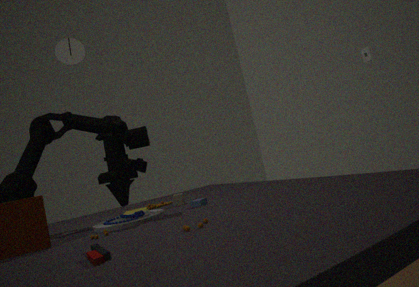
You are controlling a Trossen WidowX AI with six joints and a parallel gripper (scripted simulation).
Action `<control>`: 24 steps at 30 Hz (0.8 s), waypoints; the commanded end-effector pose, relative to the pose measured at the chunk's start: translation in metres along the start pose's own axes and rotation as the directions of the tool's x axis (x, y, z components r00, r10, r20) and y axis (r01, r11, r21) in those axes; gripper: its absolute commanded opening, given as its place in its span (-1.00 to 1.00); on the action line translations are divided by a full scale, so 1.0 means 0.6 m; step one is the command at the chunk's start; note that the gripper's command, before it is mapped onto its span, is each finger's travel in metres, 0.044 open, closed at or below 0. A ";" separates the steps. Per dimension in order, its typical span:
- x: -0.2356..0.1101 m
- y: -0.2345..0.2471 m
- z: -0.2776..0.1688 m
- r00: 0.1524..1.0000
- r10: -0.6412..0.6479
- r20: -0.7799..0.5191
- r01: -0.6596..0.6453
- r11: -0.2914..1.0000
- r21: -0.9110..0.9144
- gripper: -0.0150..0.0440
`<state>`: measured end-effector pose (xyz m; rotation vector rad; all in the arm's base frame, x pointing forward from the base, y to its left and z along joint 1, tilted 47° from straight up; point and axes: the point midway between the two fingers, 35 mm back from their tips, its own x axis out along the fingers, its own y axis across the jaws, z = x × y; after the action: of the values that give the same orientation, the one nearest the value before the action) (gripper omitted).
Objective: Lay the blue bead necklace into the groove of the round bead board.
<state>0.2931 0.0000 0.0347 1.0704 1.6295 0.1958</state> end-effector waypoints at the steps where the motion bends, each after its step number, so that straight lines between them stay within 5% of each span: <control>1: -0.012 0.037 -0.039 1.000 0.013 0.001 -0.012 0.853 0.522 -0.08; 24: 0.001 0.037 -0.037 1.000 0.011 0.003 -0.011 0.857 0.516 -0.08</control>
<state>0.2861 0.0232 0.0554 1.4811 1.7224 -0.2553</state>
